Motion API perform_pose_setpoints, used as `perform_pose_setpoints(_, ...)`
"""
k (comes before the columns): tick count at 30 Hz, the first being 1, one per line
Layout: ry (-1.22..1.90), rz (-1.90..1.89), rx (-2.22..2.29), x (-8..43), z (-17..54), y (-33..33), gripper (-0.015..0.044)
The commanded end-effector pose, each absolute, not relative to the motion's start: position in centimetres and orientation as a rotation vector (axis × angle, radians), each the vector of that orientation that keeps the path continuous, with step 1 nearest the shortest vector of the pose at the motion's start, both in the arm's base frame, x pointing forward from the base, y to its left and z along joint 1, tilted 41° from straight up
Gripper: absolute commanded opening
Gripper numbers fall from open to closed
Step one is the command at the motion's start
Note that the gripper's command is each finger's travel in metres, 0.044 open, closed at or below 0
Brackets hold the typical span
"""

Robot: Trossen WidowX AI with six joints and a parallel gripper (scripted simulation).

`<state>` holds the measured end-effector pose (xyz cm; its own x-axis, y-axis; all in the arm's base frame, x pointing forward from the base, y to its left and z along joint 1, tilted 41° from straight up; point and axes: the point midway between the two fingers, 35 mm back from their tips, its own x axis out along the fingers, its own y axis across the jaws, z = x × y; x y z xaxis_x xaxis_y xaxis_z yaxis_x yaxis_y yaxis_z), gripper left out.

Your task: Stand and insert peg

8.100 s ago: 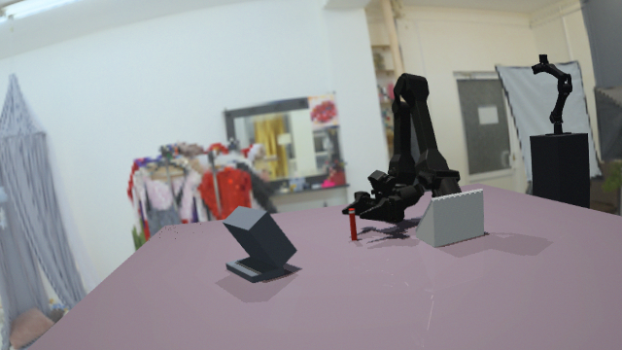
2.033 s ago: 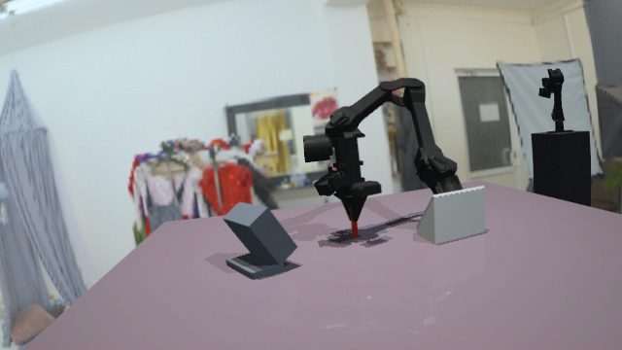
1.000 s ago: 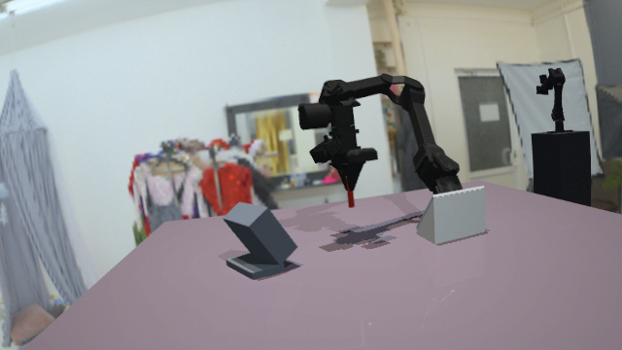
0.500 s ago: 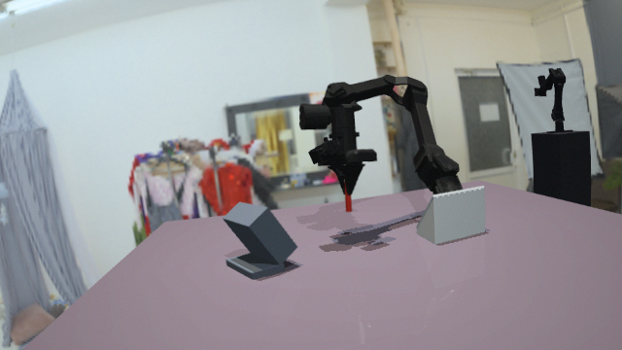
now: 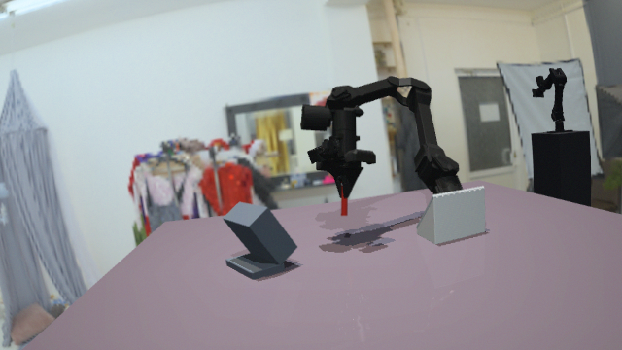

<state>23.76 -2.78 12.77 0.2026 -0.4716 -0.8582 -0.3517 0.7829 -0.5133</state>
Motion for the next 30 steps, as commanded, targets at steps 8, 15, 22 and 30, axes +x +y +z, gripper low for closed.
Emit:
perform_pose_setpoints(8, 1.322, -0.019, -0.706, 24.6, 12.2, -2.2, 0.0000)
perform_pose_setpoints(15, 1.270, 0.023, -0.699, 25.2, 11.9, -1.8, 0.0000)
perform_pose_setpoints(22, 1.214, 0.064, -0.695, 25.8, 11.8, -1.5, 0.0000)
perform_pose_setpoints(30, 1.147, 0.107, -0.697, 26.5, 11.7, -1.1, 0.0000)
